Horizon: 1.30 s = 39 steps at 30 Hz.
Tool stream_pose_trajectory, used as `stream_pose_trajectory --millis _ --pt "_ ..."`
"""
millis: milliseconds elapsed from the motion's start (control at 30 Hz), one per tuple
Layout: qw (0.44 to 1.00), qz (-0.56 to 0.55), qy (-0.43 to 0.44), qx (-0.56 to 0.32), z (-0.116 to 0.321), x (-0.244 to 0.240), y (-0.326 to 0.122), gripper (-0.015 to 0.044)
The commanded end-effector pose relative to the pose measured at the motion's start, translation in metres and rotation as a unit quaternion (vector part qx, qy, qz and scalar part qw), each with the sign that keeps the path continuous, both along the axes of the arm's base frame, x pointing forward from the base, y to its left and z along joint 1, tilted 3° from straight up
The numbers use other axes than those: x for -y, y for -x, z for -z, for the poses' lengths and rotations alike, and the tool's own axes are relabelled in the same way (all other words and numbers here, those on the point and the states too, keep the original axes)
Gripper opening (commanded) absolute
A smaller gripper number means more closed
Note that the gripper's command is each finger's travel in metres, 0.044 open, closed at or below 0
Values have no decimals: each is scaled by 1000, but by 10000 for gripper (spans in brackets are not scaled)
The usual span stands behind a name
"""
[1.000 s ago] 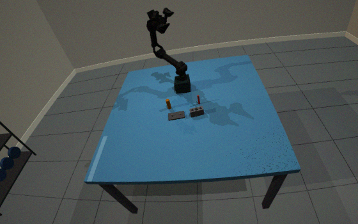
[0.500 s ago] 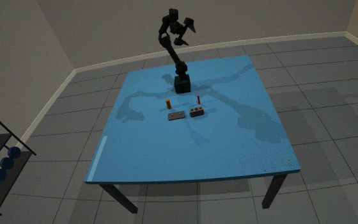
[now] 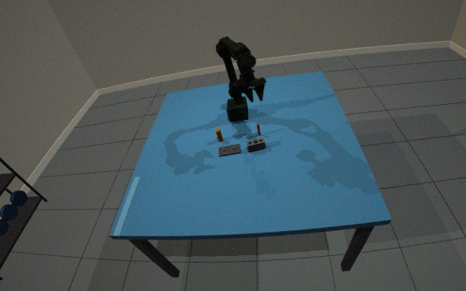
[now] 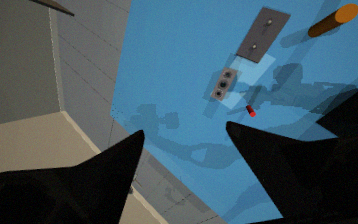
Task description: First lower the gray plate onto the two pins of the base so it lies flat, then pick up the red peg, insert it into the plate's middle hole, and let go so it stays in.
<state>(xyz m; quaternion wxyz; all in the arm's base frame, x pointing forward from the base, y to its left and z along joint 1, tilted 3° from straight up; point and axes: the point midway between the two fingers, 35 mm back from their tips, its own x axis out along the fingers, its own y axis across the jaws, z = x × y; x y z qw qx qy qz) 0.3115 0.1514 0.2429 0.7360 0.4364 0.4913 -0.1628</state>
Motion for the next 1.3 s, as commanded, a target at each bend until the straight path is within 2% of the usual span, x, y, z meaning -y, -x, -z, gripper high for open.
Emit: stream_pose_trajectory --millis 0,200,533,700,1267 --pt "990 92 23 -105 68 14 -19 440" --pt "950 207 57 -226 151 34 -22 440" --pt "948 211 58 -229 156 37 -24 440" --pt "948 211 58 -229 216 39 -27 440" --pt "948 211 58 -229 238 40 -28 440"
